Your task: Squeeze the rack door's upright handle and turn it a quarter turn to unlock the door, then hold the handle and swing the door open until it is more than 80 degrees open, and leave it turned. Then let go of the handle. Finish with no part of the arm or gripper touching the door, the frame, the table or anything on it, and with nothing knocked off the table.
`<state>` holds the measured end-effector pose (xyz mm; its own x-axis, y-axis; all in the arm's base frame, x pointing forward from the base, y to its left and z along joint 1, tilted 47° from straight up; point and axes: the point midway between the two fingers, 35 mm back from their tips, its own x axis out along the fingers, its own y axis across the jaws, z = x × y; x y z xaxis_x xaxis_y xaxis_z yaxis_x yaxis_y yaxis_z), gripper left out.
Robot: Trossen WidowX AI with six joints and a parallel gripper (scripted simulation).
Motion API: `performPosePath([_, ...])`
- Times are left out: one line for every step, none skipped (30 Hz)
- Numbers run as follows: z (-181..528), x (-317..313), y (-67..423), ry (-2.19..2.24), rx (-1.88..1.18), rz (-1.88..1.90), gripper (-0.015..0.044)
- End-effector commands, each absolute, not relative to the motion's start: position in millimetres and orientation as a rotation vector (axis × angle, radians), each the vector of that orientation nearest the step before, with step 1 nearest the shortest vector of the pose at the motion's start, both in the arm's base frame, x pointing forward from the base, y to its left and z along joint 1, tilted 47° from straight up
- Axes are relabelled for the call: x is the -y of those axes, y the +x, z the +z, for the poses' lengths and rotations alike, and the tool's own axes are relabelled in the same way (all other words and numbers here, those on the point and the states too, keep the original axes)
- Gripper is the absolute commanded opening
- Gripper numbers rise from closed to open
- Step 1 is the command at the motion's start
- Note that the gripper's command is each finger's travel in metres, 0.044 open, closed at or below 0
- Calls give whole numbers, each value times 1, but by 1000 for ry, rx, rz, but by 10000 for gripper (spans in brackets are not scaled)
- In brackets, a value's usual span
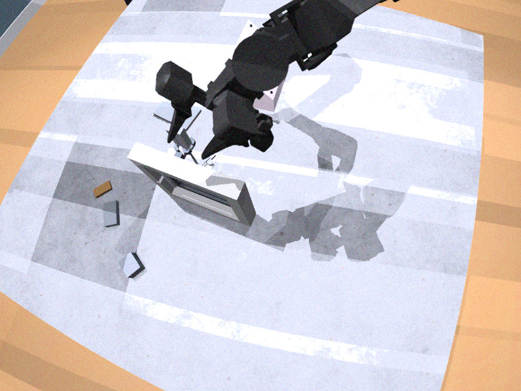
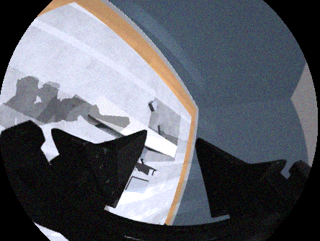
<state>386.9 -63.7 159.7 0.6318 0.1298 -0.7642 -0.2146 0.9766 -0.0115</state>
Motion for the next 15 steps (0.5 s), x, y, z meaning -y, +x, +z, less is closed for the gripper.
performPosePath([146, 70, 387, -79, -935, 231, 288])
performPosePath([142, 71, 386, -71, -955, 240, 288])
performPosePath([139, 73, 386, -62, -974, 250, 288])
performPosePath([135, 74, 385, -52, -993, 260, 288])
performPosePath([132, 75, 384, -43, -1012, 270, 288])
performPosePath([128, 76, 383, -33, -1030, 280, 288])
performPosePath([125, 77, 383, -22, -1048, 290, 288])
performPosePath([122, 78, 382, -11, -1066, 301, 288])
performPosePath([118, 80, 381, 0, -1083, 311, 288])
performPosePath([115, 81, 380, 12, -1101, 321, 288])
performPosePath([112, 82, 379, 24, -1117, 332, 288])
performPosePath([109, 83, 378, 37, -1134, 342, 288])
performPosePath([106, 84, 377, 50, -1151, 353, 288])
performPosePath([103, 84, 376, 63, -1167, 364, 288])
performPosePath([101, 85, 375, 77, -1183, 374, 288])
